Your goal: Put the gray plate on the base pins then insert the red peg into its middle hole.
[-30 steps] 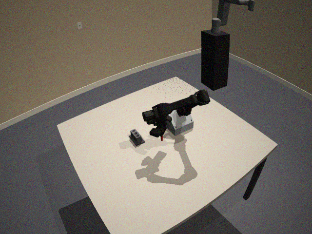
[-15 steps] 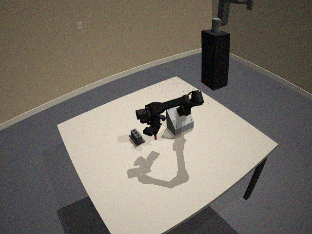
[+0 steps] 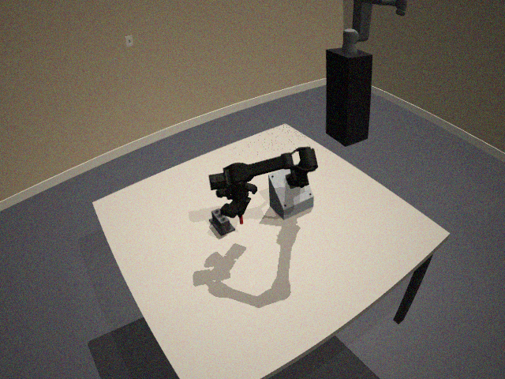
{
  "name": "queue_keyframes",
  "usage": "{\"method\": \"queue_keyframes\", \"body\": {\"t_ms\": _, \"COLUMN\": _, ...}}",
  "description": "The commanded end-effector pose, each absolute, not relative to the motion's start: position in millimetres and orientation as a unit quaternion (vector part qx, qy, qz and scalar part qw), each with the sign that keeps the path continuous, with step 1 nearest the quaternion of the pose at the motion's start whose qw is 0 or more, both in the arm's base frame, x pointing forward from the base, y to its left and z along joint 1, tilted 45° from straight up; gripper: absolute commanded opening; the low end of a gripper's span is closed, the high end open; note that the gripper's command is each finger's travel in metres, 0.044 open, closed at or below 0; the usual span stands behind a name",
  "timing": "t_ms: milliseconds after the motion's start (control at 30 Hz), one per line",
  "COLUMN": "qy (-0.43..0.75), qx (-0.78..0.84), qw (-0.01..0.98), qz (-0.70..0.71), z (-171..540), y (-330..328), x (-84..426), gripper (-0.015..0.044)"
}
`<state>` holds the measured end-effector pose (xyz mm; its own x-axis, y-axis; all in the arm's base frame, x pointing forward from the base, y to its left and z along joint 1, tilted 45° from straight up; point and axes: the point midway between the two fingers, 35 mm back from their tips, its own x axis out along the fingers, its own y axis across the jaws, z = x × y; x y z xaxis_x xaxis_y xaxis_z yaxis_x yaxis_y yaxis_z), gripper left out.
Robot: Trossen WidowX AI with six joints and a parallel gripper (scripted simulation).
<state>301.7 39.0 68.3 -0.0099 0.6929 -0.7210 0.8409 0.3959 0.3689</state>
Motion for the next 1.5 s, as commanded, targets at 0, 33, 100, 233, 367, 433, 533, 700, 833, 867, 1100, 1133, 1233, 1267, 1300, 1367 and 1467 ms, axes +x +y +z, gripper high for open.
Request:
{"method": "queue_keyframes", "body": {"t_ms": 0, "qy": 0.706, "qx": 0.542, "qw": 0.447, "qz": -0.084, "z": 59.1, "y": 29.2, "x": 310.9, "gripper": 0.0000}}
{"method": "queue_keyframes", "body": {"t_ms": 33, "qy": 0.706, "qx": 0.542, "qw": 0.447, "qz": -0.084, "z": 57.3, "y": 27.3, "x": 312.6, "gripper": 0.0000}}
{"method": "queue_keyframes", "body": {"t_ms": 100, "qy": 0.706, "qx": 0.542, "qw": 0.448, "qz": -0.084, "z": 53.7, "y": 23.6, "x": 315.9, "gripper": 0.0000}}
{"method": "queue_keyframes", "body": {"t_ms": 233, "qy": 0.706, "qx": 0.543, "qw": 0.448, "qz": -0.084, "z": 46.1, "y": 16.1, "x": 322.3, "gripper": 0.0000}}
{"method": "queue_keyframes", "body": {"t_ms": 367, "qy": 0.706, "qx": 0.543, "qw": 0.448, "qz": -0.083, "z": 38.1, "y": 8.4, "x": 328.0, "gripper": 0.0000}}
{"method": "queue_keyframes", "body": {"t_ms": 433, "qy": 0.706, "qx": 0.543, "qw": 0.448, "qz": -0.083, "z": 33.9, "y": 4.5, "x": 330.4, "gripper": 0.0000}}
{"method": "queue_keyframes", "body": {"t_ms": 533, "qy": 0.706, "qx": 0.543, "qw": 0.448, "qz": -0.083, "z": 27.5, "y": -1.5, "x": 333.8, "gripper": 0.0000}}
{"method": "queue_keyframes", "body": {"t_ms": 700, "qy": 0.705, "qx": 0.543, "qw": 0.448, "qz": -0.082, "z": 16.4, "y": -11.4, "x": 338.9, "gripper": 0.0000}}
{"method": "queue_keyframes", "body": {"t_ms": 833, "qy": 0.705, "qx": 0.543, "qw": 0.448, "qz": -0.081, "z": 7.3, "y": -19.4, "x": 342.4, "gripper": 0.0000}}
{"method": "queue_keyframes", "body": {"t_ms": 867, "qy": 0.705, "qx": 0.543, "qw": 0.448, "qz": -0.081, "z": 4.9, "y": -21.4, "x": 343.3, "gripper": 0.0000}}
{"method": "queue_keyframes", "body": {"t_ms": 1100, "qy": 0.705, "qx": 0.544, "qw": 0.448, "qz": -0.079, "z": -12.0, "y": -35.0, "x": 349.6, "gripper": 0.0000}}
{"method": "queue_keyframes", "body": {"t_ms": 1133, "qy": 0.705, "qx": 0.544, "qw": 0.448, "qz": -0.078, "z": -14.1, "y": -36.6, "x": 350.5, "gripper": 0.0000}}
{"method": "queue_keyframes", "body": {"t_ms": 1233, "qy": 0.705, "qx": 0.544, "qw": 0.448, "qz": -0.078, "z": -15.8, "y": -37.8, "x": 351.2, "gripper": 0.0000}}
{"method": "queue_keyframes", "body": {"t_ms": 1267, "qy": 0.705, "qx": 0.544, "qw": 0.448, "qz": -0.078, "z": -15.8, "y": -37.8, "x": 351.2, "gripper": 0.0000}}
{"method": "queue_keyframes", "body": {"t_ms": 1300, "qy": 0.705, "qx": 0.544, "qw": 0.448, "qz": -0.078, "z": -15.8, "y": -37.8, "x": 351.2, "gripper": 0.0000}}
{"method": "queue_keyframes", "body": {"t_ms": 1367, "qy": 0.705, "qx": 0.544, "qw": 0.448, "qz": -0.078, "z": -15.8, "y": -37.8, "x": 351.2, "gripper": 0.0000}}
{"method": "queue_keyframes", "body": {"t_ms": 1467, "qy": 0.705, "qx": 0.544, "qw": 0.448, "qz": -0.078, "z": -15.8, "y": -37.8, "x": 351.2, "gripper": 0.0000}}
